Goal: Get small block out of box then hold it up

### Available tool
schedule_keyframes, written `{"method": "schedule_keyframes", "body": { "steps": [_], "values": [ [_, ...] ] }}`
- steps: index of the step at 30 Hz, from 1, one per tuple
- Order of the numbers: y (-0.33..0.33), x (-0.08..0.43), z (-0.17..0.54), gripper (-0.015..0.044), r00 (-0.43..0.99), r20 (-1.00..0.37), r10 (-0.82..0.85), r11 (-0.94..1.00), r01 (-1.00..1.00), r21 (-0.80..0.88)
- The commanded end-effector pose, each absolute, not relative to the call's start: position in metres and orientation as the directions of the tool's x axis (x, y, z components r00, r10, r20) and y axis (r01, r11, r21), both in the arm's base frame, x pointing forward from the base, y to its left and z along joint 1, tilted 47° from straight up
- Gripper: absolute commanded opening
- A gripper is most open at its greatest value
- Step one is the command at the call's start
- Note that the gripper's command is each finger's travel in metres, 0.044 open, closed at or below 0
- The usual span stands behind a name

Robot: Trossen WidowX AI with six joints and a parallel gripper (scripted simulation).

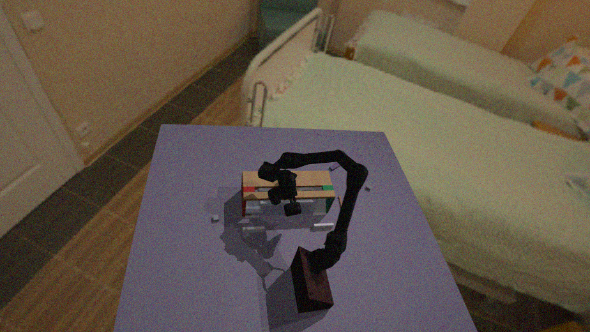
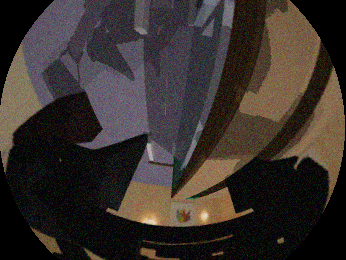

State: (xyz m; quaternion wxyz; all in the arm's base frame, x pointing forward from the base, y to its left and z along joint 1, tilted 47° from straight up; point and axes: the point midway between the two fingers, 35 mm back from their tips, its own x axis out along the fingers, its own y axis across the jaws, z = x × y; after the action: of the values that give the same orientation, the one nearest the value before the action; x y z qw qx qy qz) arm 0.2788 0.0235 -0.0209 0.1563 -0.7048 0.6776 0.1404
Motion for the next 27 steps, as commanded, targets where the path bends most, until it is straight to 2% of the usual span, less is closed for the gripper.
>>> {"method": "schedule_keyframes", "body": {
  "steps": [1,27],
  "values": [
    [0.0200,0.2803,-0.0168,0.0400,0.045,-0.410,-0.911,-0.032,-0.999,-0.037],
    [0.0172,0.2808,-0.0139,0.0400,0.045,-0.410,-0.911,-0.032,-0.999,-0.037]
  ]
}}
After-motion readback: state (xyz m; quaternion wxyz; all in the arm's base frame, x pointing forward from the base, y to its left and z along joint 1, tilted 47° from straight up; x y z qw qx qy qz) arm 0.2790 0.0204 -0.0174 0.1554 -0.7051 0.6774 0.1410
